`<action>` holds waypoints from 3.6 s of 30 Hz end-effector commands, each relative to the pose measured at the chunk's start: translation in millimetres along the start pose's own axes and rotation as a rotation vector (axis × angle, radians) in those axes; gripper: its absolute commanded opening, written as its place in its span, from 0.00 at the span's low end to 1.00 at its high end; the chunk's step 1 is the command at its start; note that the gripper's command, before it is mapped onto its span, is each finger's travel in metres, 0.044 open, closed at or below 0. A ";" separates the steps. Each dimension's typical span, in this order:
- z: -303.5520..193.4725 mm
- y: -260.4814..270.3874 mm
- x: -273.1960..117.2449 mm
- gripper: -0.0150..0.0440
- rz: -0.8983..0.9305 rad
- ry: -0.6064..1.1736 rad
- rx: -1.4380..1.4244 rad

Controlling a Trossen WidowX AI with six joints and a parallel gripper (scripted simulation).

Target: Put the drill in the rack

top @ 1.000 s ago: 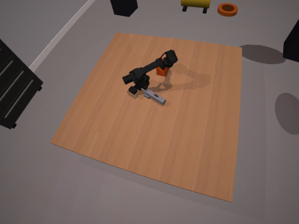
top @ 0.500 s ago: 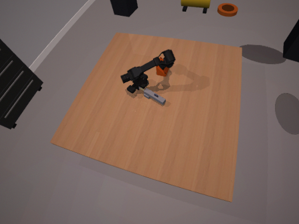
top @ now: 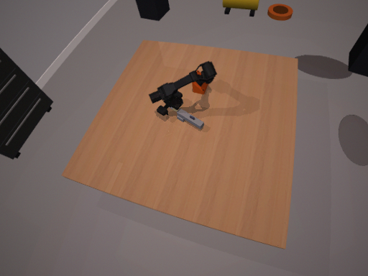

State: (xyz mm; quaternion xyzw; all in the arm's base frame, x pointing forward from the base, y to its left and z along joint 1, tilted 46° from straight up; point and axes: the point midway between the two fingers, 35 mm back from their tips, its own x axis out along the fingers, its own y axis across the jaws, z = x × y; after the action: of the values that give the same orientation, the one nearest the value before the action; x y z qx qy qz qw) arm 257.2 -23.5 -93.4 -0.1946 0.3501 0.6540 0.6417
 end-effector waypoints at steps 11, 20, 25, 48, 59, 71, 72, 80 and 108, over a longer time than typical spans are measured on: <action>7.2 -0.8 1.8 1.00 -0.006 -0.004 0.002; 11.1 -0.9 2.7 1.00 -0.005 -0.004 0.002; 13.0 -0.7 3.0 1.00 -0.005 -0.004 0.002; 11.5 -1.8 2.9 0.28 -0.006 0.002 -0.004; 11.7 -0.1 0.7 0.25 -0.005 -0.004 0.002; 11.7 0.2 0.4 0.25 -0.005 -0.004 0.002; 11.6 0.2 0.3 0.25 -0.005 -0.004 0.002; 11.6 0.3 0.0 0.25 -0.005 -0.004 0.002; 11.6 0.6 -1.4 0.25 -0.005 -0.004 0.002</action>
State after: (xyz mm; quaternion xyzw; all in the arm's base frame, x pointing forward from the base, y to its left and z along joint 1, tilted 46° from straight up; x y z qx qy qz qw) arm 258.6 -14.7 -85.6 -0.1920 0.3499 0.6531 0.6435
